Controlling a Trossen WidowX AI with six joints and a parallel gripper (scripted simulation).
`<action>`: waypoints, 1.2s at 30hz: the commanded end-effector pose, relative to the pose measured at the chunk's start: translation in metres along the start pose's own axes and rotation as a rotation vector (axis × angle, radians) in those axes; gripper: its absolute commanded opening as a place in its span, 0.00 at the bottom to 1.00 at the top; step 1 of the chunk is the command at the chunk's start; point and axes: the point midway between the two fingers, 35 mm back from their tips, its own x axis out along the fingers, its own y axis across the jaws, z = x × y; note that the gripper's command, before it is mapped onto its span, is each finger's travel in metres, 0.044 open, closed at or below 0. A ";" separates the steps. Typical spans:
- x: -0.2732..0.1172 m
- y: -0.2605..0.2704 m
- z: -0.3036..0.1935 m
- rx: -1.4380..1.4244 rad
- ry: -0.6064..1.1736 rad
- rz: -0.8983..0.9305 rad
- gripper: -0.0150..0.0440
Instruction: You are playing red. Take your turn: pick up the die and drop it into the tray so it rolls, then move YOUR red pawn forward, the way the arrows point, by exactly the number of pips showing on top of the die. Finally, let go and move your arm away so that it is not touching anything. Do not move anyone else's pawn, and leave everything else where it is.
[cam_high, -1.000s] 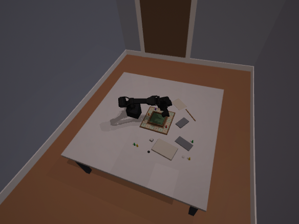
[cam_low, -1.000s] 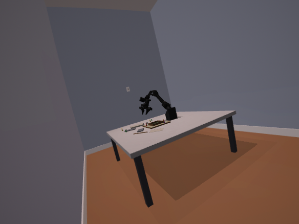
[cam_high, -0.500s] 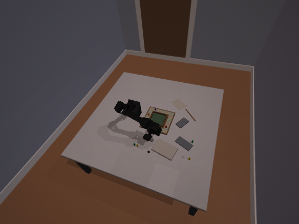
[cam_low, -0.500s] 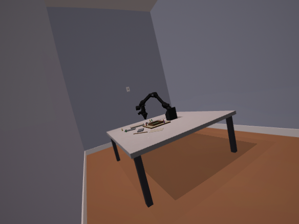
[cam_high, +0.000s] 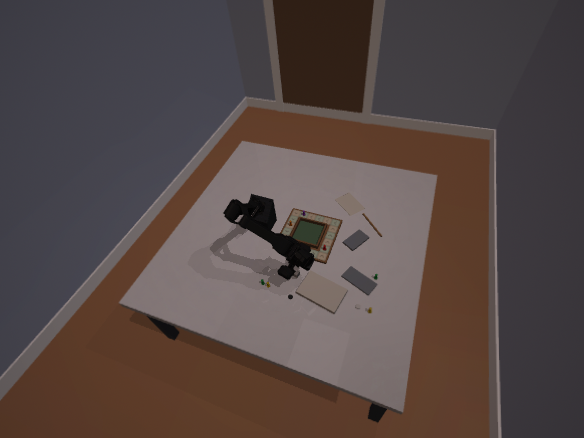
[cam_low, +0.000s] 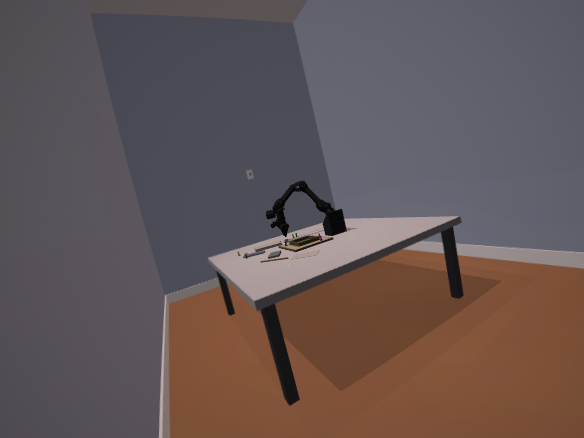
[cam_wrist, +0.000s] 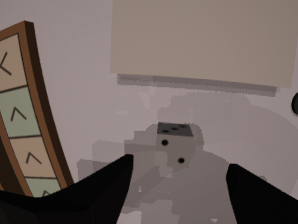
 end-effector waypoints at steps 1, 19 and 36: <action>0.007 0.002 -0.002 -0.011 0.009 0.005 0.72; 0.034 0.003 -0.003 -0.011 0.010 0.004 0.72; 0.039 0.003 -0.003 -0.011 0.010 0.004 0.42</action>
